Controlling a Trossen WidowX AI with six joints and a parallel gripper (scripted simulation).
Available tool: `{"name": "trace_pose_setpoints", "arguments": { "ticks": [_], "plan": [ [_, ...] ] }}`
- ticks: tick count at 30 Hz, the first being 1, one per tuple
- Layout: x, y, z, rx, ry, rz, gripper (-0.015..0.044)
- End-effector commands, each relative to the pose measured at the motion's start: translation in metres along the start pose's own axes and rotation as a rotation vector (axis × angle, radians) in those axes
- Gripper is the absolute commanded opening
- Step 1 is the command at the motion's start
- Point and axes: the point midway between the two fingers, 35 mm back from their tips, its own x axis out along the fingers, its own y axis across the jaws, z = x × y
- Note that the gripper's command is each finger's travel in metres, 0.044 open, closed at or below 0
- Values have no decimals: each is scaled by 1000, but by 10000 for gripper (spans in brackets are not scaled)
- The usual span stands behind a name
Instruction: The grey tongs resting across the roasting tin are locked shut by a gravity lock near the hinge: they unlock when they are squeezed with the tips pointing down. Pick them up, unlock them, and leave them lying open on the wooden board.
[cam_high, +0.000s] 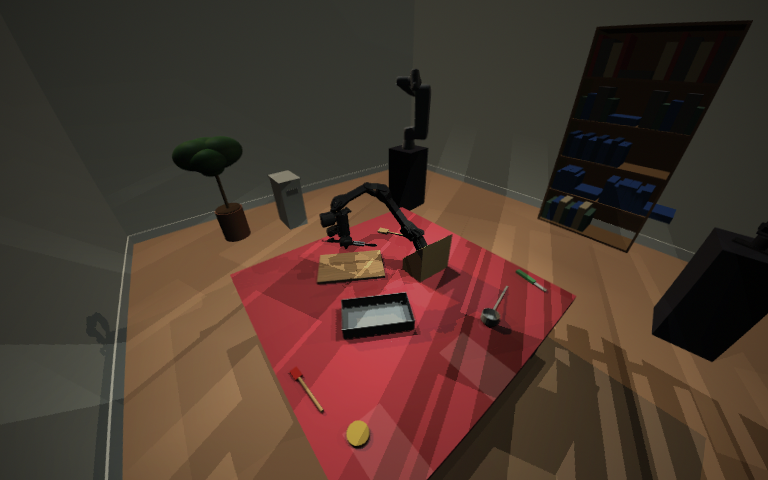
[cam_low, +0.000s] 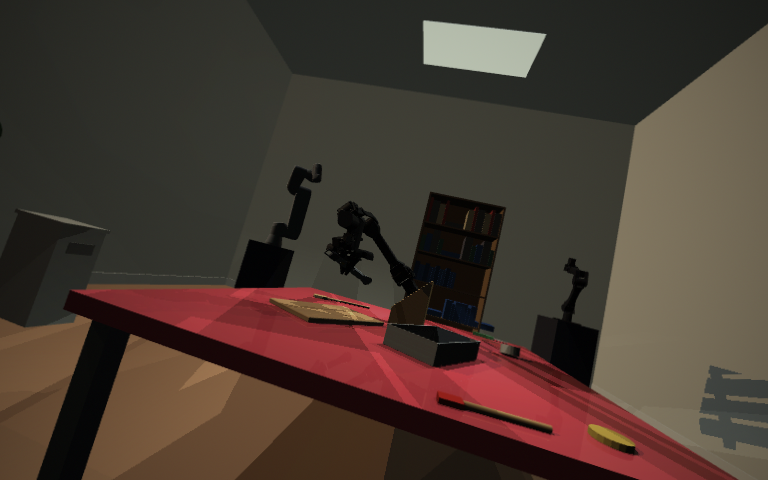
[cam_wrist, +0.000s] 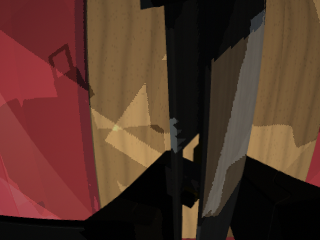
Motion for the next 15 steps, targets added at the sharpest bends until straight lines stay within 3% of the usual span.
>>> {"name": "trace_pose_setpoints", "arguments": {
  "ticks": [1,15],
  "plan": [
    [-2,-24,-9,84,-9,-9,-150],
    [0,-29,-12,115,-52,9,-150]
  ]
}}
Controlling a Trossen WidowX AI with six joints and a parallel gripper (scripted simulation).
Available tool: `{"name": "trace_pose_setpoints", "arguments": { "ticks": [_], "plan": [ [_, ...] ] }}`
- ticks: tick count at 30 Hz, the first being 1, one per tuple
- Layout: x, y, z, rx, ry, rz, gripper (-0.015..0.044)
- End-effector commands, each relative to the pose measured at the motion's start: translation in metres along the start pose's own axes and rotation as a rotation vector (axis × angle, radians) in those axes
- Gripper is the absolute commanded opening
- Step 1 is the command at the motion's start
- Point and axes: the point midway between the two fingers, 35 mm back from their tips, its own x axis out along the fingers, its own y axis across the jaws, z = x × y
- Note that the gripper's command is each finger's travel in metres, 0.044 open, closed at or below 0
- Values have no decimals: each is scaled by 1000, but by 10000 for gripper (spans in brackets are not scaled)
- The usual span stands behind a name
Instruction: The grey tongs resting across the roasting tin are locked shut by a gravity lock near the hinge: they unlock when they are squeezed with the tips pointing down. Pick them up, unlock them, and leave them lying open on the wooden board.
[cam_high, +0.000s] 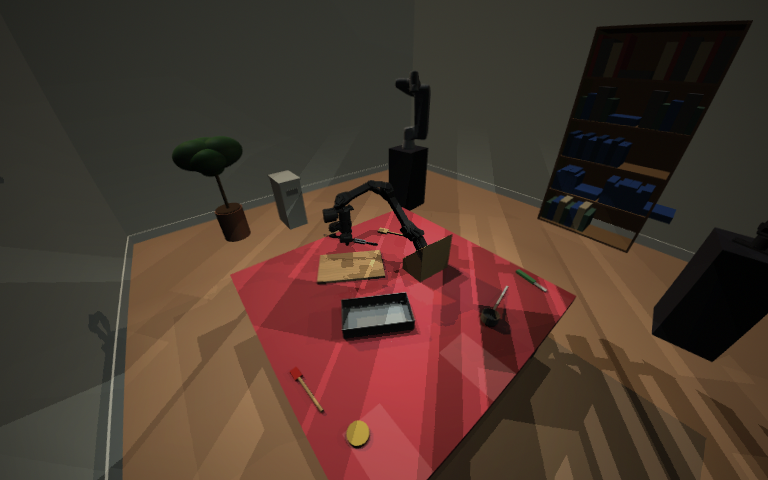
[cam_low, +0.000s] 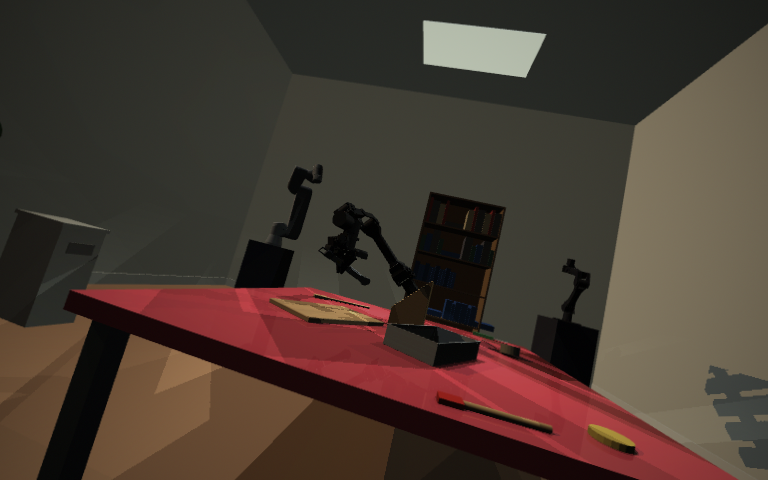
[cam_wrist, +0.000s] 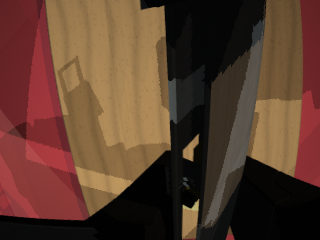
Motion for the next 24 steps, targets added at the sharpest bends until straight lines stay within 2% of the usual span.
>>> {"name": "trace_pose_setpoints", "arguments": {
  "ticks": [1,24],
  "plan": [
    [1,2,-1,-2,-37,23,-150],
    [8,15,0,-6,-355,119,-150]
  ]
}}
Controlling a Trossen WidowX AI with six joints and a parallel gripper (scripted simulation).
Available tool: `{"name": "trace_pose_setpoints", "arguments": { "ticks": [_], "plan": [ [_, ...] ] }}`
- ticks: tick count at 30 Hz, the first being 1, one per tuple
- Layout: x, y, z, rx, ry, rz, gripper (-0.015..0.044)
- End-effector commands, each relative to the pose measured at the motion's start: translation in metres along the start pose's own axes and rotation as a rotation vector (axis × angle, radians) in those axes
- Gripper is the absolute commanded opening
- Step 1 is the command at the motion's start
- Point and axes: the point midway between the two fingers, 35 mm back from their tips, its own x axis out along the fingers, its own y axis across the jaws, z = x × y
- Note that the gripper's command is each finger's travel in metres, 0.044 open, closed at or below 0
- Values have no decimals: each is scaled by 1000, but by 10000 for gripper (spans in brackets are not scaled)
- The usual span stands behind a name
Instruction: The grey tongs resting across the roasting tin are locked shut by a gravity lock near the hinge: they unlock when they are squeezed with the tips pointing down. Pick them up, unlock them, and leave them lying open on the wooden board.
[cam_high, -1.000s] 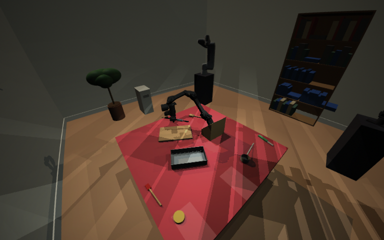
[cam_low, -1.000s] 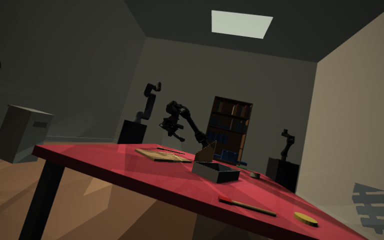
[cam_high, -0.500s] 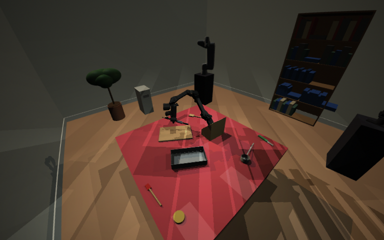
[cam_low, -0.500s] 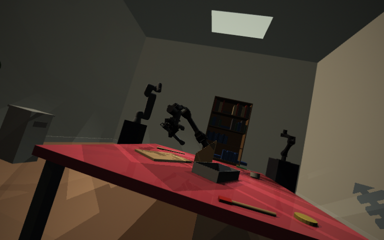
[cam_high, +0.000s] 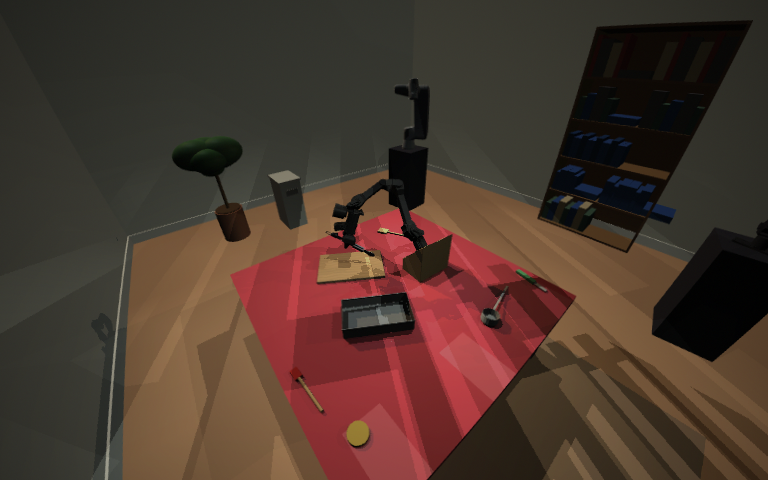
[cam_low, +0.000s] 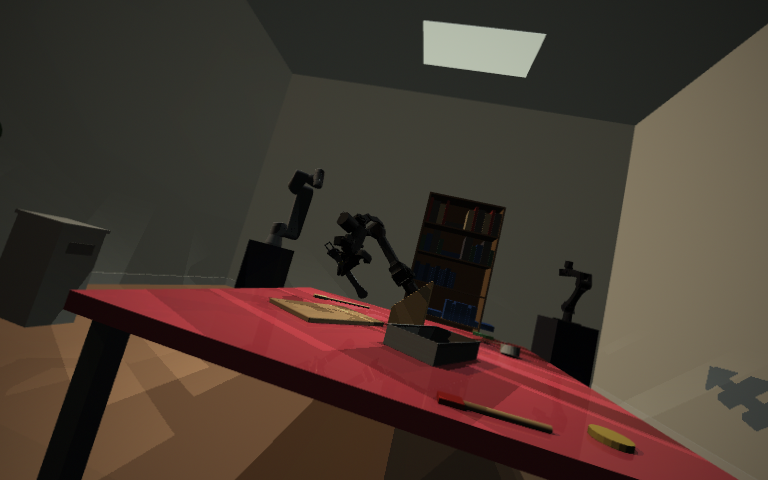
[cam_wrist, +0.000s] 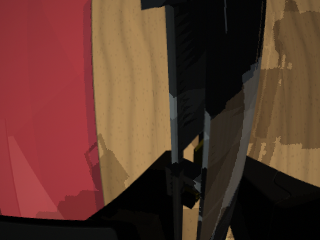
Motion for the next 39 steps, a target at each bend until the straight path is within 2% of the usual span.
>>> {"name": "trace_pose_setpoints", "arguments": {
  "ticks": [1,19,39],
  "plan": [
    [-1,1,-1,-6,-63,12,-150],
    [-9,-2,-6,-30,-342,-1,-150],
    [-29,-14,-23,-61,-630,-100,-150]
  ]
}}
